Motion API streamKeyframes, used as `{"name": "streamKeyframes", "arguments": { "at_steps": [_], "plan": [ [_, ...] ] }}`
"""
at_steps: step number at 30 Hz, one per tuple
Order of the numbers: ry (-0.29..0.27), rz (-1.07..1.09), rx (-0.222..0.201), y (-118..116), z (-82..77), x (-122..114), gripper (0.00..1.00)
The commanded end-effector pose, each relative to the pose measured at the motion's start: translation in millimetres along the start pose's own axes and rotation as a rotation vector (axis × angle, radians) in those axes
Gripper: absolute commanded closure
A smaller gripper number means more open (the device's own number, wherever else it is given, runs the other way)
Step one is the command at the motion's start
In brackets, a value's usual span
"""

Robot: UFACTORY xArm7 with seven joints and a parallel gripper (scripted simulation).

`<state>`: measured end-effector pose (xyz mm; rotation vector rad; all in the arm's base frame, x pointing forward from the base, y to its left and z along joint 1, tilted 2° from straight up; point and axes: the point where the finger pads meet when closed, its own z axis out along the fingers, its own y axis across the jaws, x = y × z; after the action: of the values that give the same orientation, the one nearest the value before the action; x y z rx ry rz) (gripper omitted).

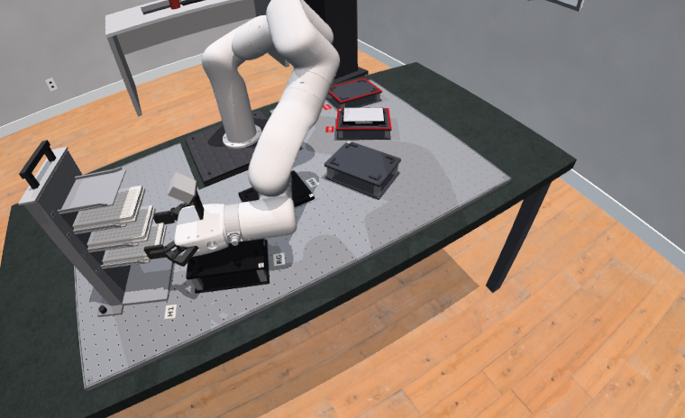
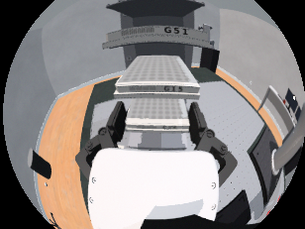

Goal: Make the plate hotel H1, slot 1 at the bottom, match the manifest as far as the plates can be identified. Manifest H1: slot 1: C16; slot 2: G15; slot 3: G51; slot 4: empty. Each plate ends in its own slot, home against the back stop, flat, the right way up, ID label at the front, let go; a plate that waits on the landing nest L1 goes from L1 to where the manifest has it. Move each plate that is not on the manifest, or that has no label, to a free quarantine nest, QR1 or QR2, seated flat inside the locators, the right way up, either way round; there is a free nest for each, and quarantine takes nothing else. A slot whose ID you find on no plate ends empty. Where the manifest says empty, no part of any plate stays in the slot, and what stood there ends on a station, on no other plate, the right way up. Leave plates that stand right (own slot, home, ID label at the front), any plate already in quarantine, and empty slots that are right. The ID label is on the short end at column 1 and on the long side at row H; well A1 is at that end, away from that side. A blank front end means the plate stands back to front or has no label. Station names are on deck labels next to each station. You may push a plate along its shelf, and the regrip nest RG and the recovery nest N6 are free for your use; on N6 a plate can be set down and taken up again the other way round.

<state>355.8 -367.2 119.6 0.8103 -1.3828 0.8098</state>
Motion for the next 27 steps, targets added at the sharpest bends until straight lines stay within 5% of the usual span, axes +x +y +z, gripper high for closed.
{"name": "streamKeyframes", "arguments": {
  "at_steps": [1, 27],
  "plan": [
    [0.000, 0.004, -0.001, -0.7, 2.5, 1.7, 1.00],
    [0.000, 0.004, -0.001, -0.6, 4.9, 0.8, 1.00]
  ]
}}
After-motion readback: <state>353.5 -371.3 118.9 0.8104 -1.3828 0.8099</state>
